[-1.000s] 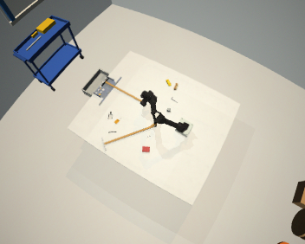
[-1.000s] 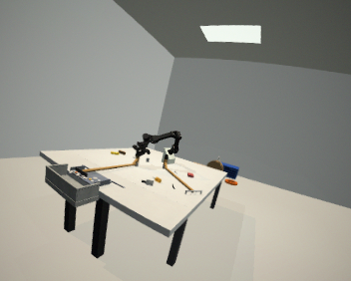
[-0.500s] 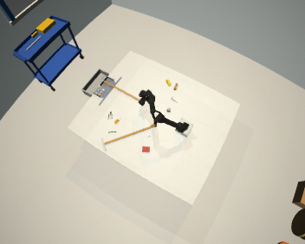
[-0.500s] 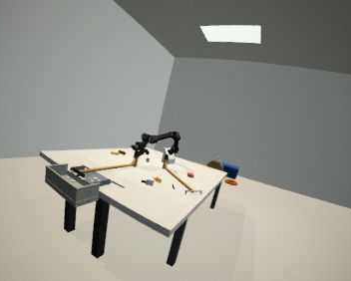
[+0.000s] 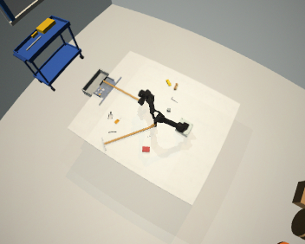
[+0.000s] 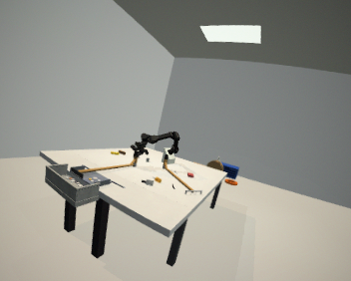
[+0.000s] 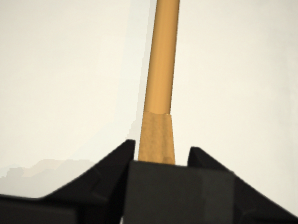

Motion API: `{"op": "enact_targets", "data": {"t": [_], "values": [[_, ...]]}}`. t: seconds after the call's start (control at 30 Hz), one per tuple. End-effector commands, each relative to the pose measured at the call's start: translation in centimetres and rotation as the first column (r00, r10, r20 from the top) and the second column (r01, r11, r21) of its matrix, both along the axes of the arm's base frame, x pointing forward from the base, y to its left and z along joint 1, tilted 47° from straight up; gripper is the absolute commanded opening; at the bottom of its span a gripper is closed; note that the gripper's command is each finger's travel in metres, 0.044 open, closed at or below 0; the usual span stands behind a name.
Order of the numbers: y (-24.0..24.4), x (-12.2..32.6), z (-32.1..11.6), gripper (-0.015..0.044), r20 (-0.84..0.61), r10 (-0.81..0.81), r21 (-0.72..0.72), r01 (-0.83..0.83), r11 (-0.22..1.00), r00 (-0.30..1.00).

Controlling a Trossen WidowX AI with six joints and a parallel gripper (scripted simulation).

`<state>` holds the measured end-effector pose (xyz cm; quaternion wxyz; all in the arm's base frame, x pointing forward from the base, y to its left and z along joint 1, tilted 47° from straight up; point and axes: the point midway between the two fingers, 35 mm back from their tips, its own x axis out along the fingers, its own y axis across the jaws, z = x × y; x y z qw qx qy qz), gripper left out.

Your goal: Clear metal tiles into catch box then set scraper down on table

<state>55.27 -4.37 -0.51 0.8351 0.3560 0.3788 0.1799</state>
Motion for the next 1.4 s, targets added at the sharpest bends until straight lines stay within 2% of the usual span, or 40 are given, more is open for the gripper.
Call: {"op": "enact_targets", "data": {"t": [0.0, 0.33, 1.37], "values": [[0.0, -0.1, 0.0, 0.0, 0.001, 0.0, 0.0, 0.0, 1.0, 1.0], [-0.1, -0.2, 0.1, 0.0, 0.005, -0.003, -0.001, 0.003, 1.0, 1.0], [-1.0, -4.4, -0.4, 0.0, 0.002, -0.005, -0.005, 0.005, 1.0, 1.0]]}}
